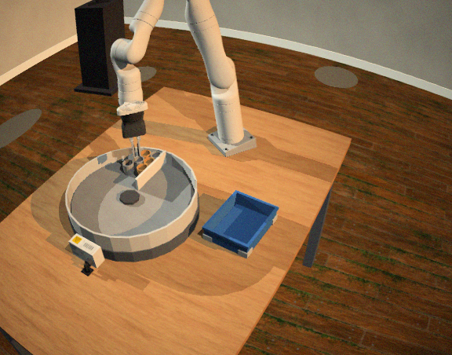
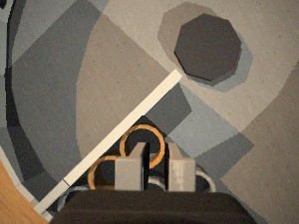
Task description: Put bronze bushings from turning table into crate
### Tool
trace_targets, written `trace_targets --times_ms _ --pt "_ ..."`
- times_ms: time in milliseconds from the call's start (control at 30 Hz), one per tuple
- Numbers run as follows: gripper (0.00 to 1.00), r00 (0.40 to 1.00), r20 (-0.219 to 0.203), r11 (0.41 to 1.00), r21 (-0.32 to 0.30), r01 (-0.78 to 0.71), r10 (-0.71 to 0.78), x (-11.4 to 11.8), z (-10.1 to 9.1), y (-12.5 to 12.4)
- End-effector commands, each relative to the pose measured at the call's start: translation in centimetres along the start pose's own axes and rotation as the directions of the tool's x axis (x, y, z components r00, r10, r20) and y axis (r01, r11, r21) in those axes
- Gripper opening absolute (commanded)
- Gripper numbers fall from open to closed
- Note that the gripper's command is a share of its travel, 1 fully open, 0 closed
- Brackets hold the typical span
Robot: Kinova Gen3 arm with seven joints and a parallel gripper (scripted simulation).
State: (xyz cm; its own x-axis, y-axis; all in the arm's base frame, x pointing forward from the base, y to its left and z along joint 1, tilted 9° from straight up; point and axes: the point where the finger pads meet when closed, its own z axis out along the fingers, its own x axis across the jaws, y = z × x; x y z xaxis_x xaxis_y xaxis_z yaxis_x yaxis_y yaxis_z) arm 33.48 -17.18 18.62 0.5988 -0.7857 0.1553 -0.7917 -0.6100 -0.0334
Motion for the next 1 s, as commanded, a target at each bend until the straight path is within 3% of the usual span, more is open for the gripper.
trace_targets --times_ms 0,100,133,967 --pt "0.34 1.0 -0.001 1.0 0.0 0.001 -0.001 0.02 -0.04 -0.04" --pt "0.34 1.0 -0.001 1.0 0.0 0.001 -0.001 0.02 -0.04 -0.04" --pt "0.48 1.0 -0.001 1.0 0.0 0.001 -0.001 0.03 -0.04 -0.03" --pt "0.48 1.0 -0.001 1.0 0.0 0.001 -0.001 0.03 -0.04 -0.03"
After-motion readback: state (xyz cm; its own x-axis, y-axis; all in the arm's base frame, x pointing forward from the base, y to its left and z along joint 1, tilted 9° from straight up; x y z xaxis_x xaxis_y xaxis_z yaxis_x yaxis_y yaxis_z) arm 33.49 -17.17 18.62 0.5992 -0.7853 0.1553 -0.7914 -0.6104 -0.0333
